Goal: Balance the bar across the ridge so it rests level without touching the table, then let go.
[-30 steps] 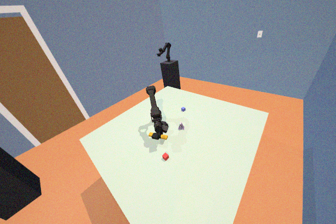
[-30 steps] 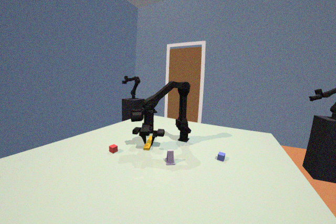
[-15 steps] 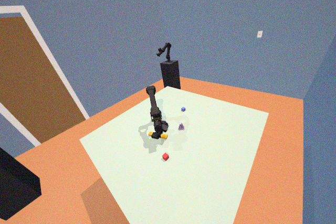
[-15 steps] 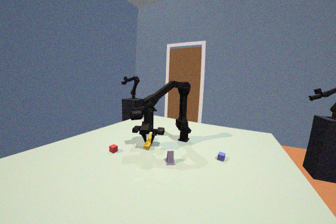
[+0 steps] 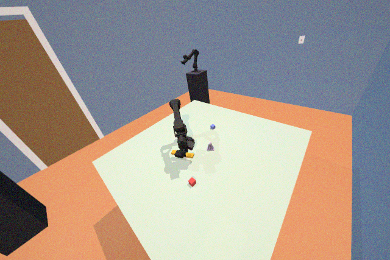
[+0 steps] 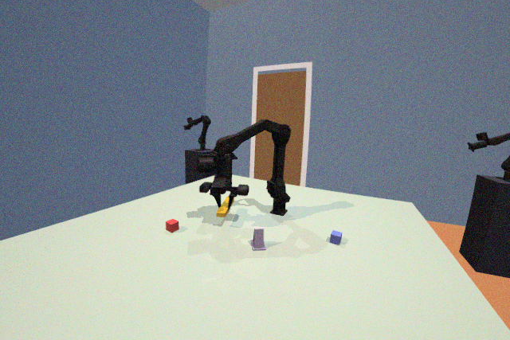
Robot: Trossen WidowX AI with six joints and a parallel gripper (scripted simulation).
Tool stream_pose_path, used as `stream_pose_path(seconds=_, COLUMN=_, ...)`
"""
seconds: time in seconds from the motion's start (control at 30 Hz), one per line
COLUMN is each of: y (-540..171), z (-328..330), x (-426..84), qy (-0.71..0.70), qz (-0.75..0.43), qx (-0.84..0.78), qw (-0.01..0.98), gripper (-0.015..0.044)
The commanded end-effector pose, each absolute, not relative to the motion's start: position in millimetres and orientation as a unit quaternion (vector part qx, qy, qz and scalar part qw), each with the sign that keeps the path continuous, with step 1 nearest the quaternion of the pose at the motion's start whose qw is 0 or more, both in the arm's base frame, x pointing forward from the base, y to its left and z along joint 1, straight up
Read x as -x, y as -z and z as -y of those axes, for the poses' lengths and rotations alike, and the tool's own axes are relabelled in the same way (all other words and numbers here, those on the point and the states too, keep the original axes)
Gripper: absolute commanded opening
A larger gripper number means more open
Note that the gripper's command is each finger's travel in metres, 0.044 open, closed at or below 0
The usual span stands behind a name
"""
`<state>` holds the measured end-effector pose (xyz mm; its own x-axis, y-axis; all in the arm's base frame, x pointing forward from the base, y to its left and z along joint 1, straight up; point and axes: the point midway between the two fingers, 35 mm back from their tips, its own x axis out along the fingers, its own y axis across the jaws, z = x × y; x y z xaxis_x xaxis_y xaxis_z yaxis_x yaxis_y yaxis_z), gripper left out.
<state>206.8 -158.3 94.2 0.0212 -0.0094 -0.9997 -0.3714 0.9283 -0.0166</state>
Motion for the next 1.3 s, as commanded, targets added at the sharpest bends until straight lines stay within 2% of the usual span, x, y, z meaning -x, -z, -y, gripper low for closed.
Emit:
stream_pose_path(seconds=0.0, y=-105, z=159, x=-207, qy=-0.128, qz=-0.687, qx=0.141, qw=0.701, gripper=0.0000)
stream_pose_path(seconds=0.77, y=-160, z=154, x=-201, qy=-0.129, qz=-0.688, qx=0.143, qw=0.700, gripper=0.0000)
stream_pose_path(seconds=1.27, y=-162, z=122, x=-237, qy=-0.146, qz=-0.683, qx=0.158, qw=0.698, gripper=0.0000)
